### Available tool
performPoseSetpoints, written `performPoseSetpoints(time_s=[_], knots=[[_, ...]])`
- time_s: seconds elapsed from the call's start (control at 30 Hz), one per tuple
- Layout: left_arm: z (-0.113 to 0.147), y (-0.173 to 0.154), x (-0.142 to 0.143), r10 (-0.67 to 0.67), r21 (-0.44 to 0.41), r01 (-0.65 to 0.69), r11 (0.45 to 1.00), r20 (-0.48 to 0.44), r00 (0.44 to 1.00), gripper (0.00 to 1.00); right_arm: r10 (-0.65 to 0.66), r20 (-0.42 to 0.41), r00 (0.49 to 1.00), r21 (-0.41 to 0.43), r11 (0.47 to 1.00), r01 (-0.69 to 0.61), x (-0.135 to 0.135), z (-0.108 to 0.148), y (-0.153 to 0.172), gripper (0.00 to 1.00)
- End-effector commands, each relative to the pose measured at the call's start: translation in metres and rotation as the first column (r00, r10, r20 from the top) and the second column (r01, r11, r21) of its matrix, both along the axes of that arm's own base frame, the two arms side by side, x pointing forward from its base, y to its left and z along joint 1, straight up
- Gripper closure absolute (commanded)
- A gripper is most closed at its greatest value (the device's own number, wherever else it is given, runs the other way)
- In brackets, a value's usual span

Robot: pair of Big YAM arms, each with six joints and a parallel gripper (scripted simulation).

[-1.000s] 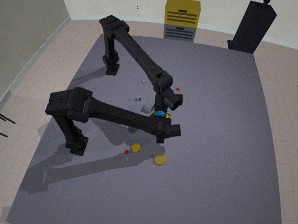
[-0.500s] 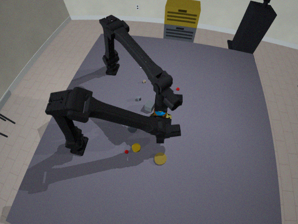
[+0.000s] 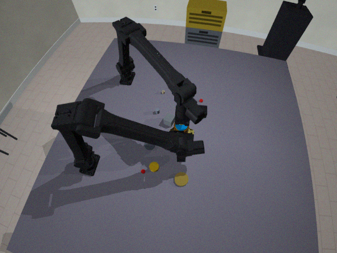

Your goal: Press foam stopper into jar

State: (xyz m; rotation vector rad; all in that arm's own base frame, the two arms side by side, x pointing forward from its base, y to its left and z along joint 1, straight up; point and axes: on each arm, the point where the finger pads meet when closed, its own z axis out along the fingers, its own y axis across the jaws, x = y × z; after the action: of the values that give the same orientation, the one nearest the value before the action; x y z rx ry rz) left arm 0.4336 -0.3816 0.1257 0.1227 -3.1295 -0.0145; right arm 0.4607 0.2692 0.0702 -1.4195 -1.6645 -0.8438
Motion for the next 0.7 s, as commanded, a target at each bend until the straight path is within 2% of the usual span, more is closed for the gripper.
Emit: performPoseSetpoints(time_s=[0.0, 0.17, 0.2, 0.27, 0.3, 0.37, 0.4, 0.53, 0.57, 0.6, 0.63, 0.67], knots=[[0.015, -0.012, 0.018, 0.007, -0.02, -0.007, 1.0, 0.026, 1.0, 1.0, 0.005, 0.001, 1.0, -0.006, 1.0, -0.005, -0.006, 0.003, -0.001, 0.36], [0.037, -0.012, 0.02, 0.014, -0.035, -0.012, 0.999, 0.043, 0.999, 1.0, 0.005, 0.001, 1.0, -0.006, 1.0, -0.005, -0.006, 0.003, -0.001, 0.36], [0.06, -0.011, 0.019, 0.015, -0.06, -0.011, 0.998, 0.071, 0.997, 1.0, 0.005, 0.001, 1.0, -0.006, 1.0, -0.005, -0.006, 0.003, -0.001, 0.36], [0.058, -0.011, 0.019, 0.015, -0.053, -0.011, 0.999, 0.063, 0.998, 1.0, 0.005, 0.001, 1.0, -0.006, 1.0, -0.005, -0.006, 0.003, -0.001, 0.36], [0.066, -0.011, 0.019, 0.015, -0.062, -0.011, 0.998, 0.073, 0.997, 1.0, 0.005, 0.001, 1.0, -0.006, 1.0, -0.005, -0.006, 0.003, -0.001, 0.36], [0.048, -0.012, 0.02, 0.014, -0.041, -0.012, 0.999, 0.05, 0.999, 1.0, 0.005, 0.001, 1.0, -0.006, 1.0, -0.005, -0.006, 0.003, -0.001, 0.36], [0.059, -0.012, 0.019, 0.015, -0.054, -0.011, 0.998, 0.064, 0.998, 1.0, 0.005, 0.001, 1.0, -0.006, 1.0, -0.005, -0.006, 0.003, -0.001, 0.36], [0.059, -0.012, 0.019, 0.015, -0.053, -0.011, 0.999, 0.063, 0.998, 1.0, 0.005, 0.001, 1.0, -0.006, 1.0, -0.005, -0.006, 0.003, -0.001, 0.36], [0.048, -0.007, 0.011, 0.008, -0.034, -0.006, 0.999, 0.042, 0.999, 1.0, 0.005, 0.001, 1.0, -0.006, 1.0, -0.005, -0.006, 0.003, -0.001, 0.36], [0.066, -0.01, 0.017, 0.015, -0.06, -0.011, 0.998, 0.071, 0.997, 1.0, 0.005, 0.001, 1.0, -0.006, 1.0, -0.005, -0.006, 0.003, -0.001, 0.36], [0.063, -0.01, 0.017, 0.015, -0.057, -0.011, 0.998, 0.067, 0.998, 1.0, 0.005, 0.001, 1.0, -0.006, 1.0, -0.005, -0.006, 0.003, -0.001, 0.36], [0.071, -0.009, 0.017, 0.016, -0.066, -0.011, 0.998, 0.077, 0.997, 1.0, 0.005, 0.001, 1.0, -0.006, 1.0, -0.005, -0.006, 0.003, -0.001, 0.36]])
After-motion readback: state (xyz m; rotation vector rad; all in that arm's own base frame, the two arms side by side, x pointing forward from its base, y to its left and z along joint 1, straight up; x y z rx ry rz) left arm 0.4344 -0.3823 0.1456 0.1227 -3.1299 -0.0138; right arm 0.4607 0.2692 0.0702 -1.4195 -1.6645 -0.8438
